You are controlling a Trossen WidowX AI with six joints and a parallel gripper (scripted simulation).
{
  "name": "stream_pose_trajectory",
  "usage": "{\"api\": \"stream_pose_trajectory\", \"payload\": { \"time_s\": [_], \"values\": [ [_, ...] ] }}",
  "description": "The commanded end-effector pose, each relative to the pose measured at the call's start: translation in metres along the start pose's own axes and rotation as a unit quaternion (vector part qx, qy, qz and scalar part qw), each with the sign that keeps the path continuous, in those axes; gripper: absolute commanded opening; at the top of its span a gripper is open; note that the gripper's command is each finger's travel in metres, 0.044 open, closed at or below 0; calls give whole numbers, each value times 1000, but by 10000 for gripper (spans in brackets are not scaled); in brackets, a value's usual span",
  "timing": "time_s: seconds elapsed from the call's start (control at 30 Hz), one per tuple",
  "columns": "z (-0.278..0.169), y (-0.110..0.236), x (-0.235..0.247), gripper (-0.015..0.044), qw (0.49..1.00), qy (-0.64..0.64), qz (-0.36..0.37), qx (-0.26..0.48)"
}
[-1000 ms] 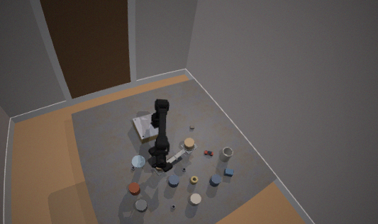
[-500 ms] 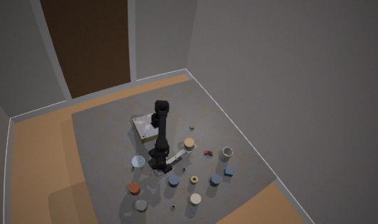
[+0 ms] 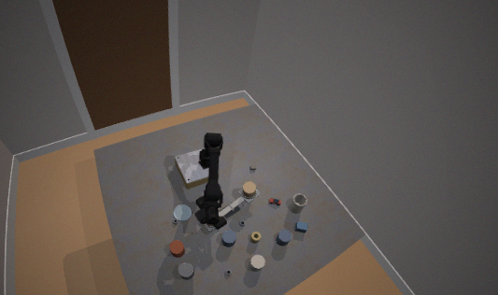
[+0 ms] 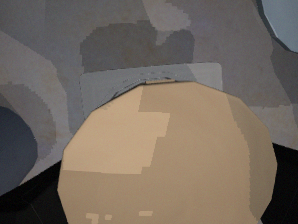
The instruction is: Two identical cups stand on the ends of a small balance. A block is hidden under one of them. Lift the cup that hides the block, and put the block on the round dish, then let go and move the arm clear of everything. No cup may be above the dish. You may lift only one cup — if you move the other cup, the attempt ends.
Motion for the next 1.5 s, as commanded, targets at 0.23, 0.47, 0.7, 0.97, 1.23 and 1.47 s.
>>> {"api": "stream_pose_trajectory", "payload": {
  "time_s": [0.23, 0.47, 0.7, 0.97, 1.23, 1.47],
  "values": [
    [1, 5, 1, 98, 1000, -1, -1, -1],
    [2, 13, 3, 0, 1000, -1, 0, -2],
    [2, 22, 4, 0, 1000, -1, 0, -2],
    [3, 32, 6, 0, 1000, -1, 0, -2],
    [3, 42, 7, 0, 1000, -1, 0, -2],
    [3, 51, 7, 0, 1000, -1, 0, -2]
  ]
}}
Point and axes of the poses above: the point midway between the two fingers, 35 mm back from their tips, its own y axis back along the fingers, its own x axis across the jaws, z = x × y, the point moved 1 cm from there along y, back along the fingers, and after that the axes turned 11 degrees about -y, right-handed, at the moved point
